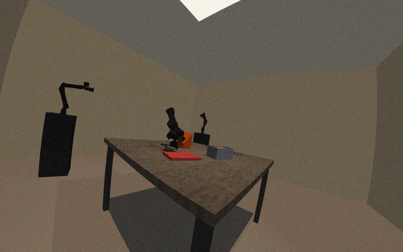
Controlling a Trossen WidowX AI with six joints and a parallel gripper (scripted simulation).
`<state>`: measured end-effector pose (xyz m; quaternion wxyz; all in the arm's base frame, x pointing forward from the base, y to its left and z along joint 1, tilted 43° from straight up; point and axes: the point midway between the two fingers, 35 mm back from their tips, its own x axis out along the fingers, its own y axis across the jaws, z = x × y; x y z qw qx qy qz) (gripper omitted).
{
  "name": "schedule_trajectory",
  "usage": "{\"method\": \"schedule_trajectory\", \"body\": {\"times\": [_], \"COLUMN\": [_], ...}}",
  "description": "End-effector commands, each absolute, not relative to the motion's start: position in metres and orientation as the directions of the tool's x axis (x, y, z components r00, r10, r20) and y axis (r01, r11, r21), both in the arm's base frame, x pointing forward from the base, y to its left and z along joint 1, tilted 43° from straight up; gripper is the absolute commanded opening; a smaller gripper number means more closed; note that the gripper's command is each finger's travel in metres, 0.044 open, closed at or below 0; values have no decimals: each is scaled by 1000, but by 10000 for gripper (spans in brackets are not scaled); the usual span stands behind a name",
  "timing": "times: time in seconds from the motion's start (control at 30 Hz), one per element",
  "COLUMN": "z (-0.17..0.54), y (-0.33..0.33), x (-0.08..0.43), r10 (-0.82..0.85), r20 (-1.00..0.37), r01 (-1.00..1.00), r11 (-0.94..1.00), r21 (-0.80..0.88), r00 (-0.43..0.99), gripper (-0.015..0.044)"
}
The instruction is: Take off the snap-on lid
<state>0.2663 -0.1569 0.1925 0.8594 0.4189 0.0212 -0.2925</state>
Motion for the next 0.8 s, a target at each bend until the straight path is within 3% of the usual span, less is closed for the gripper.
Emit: {"method": "schedule_trajectory", "body": {"times": [0.0, 0.77], "z": [189, 178], "y": [-156, -153], "x": [259, 214], "r10": [-481, -482], "r20": [-288, -289], "r01": [523, 525], "r11": [478, 479], "r21": [706, 704], "r00": [828, 827], "gripper": [440, 440]}}
